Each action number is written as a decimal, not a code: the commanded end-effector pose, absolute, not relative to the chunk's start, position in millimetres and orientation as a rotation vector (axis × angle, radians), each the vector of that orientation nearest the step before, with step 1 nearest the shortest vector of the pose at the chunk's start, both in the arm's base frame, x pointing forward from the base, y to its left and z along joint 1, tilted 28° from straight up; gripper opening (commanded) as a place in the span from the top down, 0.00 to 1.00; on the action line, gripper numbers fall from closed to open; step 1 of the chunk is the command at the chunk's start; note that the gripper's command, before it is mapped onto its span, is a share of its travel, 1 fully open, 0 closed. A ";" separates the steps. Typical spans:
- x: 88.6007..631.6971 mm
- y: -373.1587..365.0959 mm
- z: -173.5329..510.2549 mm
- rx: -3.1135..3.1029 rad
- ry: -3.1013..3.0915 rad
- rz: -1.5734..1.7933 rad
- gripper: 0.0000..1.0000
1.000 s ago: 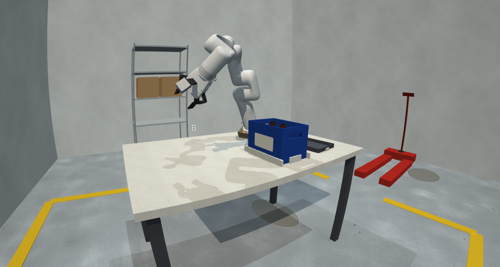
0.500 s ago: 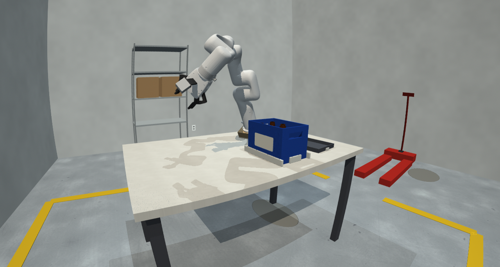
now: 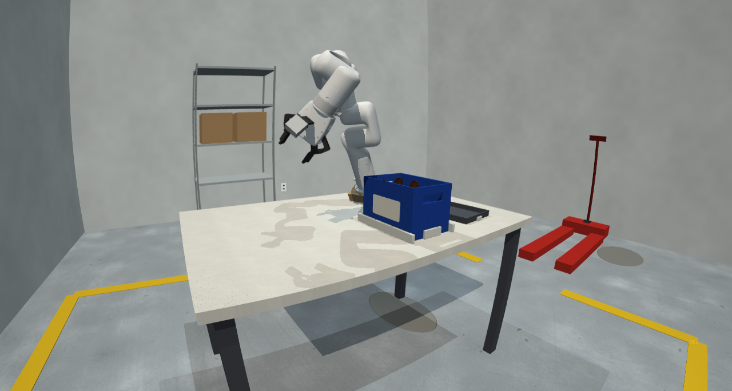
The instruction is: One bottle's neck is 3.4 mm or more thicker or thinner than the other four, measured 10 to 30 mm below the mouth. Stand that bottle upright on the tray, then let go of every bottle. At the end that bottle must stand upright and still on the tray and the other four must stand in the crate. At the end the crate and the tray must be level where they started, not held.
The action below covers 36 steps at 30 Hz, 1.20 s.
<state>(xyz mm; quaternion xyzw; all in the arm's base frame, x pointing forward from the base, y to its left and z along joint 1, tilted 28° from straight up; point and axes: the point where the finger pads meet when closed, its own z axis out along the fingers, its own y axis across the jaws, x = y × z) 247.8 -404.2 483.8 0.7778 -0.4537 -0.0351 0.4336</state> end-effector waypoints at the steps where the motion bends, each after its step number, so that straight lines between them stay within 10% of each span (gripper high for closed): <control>1: 274.2 -373.6 465.5 2.003 -1.107 -0.002 0.00; 36: 353.5 -137.4 318.9 2.413 -1.163 0.400 0.00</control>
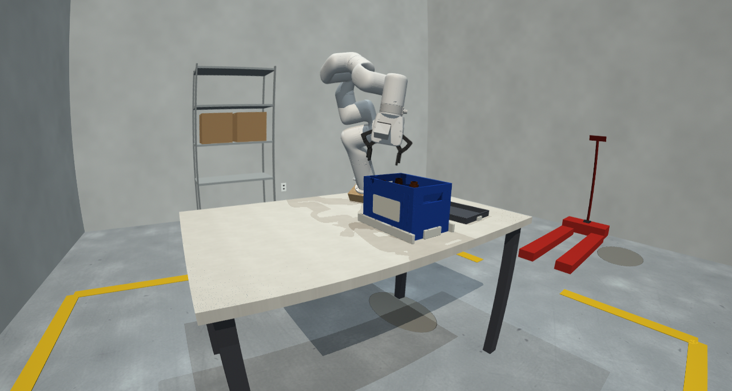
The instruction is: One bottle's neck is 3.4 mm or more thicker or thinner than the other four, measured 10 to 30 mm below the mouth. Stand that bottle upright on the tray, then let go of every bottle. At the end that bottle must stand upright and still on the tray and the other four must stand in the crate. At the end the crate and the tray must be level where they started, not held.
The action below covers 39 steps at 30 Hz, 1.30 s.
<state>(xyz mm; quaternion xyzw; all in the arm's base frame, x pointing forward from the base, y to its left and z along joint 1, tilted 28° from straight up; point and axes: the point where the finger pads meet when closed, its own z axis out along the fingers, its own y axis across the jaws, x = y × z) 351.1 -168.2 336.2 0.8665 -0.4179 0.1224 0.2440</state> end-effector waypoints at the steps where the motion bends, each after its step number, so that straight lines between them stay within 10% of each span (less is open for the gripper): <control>1: 353.5 -137.4 318.9 2.413 -1.163 0.400 0.00; 12: 351.0 -104.3 295.4 2.462 -1.212 0.450 0.00; 13: 351.0 -104.3 295.4 2.462 -1.212 0.450 1.00; 39: 351.0 -104.3 295.4 2.462 -1.212 0.450 1.00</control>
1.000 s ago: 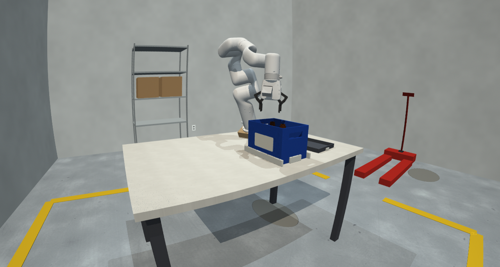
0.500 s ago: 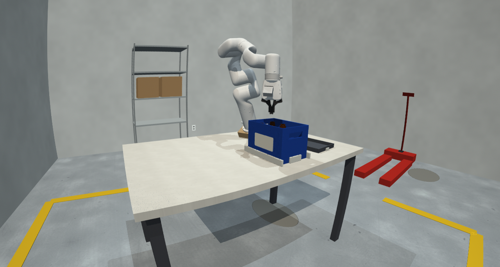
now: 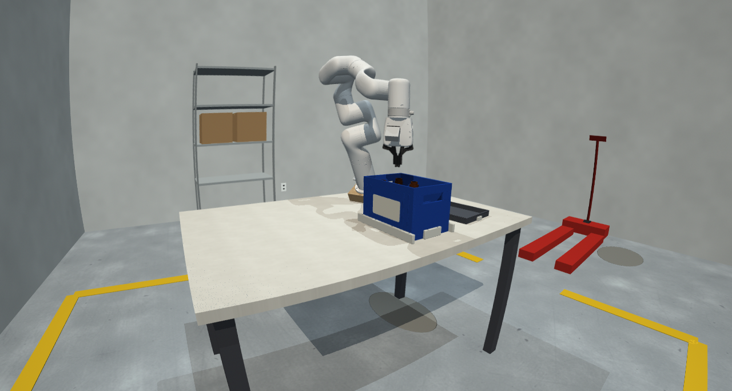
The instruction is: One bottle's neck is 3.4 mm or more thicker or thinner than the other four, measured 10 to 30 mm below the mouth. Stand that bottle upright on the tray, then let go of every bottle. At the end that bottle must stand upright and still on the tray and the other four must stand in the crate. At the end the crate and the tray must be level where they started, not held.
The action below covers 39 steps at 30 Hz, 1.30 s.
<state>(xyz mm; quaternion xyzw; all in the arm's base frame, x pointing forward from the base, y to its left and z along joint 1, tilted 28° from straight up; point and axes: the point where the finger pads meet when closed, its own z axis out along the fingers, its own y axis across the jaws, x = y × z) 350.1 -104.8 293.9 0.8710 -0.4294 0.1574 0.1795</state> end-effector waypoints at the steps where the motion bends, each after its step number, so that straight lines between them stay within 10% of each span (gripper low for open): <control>1: 351.0 -104.3 295.4 2.462 -1.212 0.450 1.00; 18: 347.8 -106.0 294.7 2.462 -1.211 0.451 1.00; 19: 347.8 -106.0 294.7 2.462 -1.211 0.451 0.35; 39: 347.8 -106.0 294.7 2.462 -1.211 0.451 0.35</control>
